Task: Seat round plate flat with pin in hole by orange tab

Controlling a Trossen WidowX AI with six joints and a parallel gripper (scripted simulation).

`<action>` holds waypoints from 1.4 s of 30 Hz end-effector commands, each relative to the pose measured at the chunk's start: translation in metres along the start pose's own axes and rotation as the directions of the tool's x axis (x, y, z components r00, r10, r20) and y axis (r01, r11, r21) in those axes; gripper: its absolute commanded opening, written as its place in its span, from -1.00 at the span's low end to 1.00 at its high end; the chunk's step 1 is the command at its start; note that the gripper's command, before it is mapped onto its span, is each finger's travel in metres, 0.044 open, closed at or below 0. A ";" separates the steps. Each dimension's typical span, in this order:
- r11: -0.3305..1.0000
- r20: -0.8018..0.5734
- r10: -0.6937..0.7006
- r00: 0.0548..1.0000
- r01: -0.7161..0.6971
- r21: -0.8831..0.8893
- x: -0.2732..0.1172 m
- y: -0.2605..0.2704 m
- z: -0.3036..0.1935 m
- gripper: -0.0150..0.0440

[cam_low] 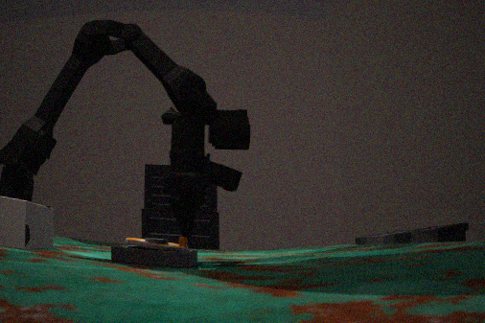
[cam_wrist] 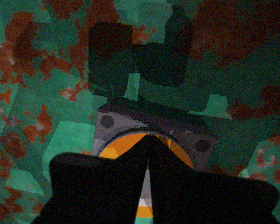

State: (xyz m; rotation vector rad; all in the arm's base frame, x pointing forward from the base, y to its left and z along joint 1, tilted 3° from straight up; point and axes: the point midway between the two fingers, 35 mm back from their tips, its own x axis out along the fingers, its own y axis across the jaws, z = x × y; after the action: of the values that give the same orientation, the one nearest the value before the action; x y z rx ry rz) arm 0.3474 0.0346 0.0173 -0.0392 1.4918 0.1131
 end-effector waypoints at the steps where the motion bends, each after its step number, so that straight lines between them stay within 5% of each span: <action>1: 1.000 -0.001 -0.019 1.000 0.019 0.007 0.001 -0.008 0.000 -0.49; 42: 1.000 -0.001 -0.020 1.000 0.020 0.007 0.001 -0.013 -0.001 -0.49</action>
State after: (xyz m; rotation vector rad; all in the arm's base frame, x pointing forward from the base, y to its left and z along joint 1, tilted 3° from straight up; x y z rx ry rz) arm 0.3476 0.0296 0.0167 -0.0387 1.4911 0.1146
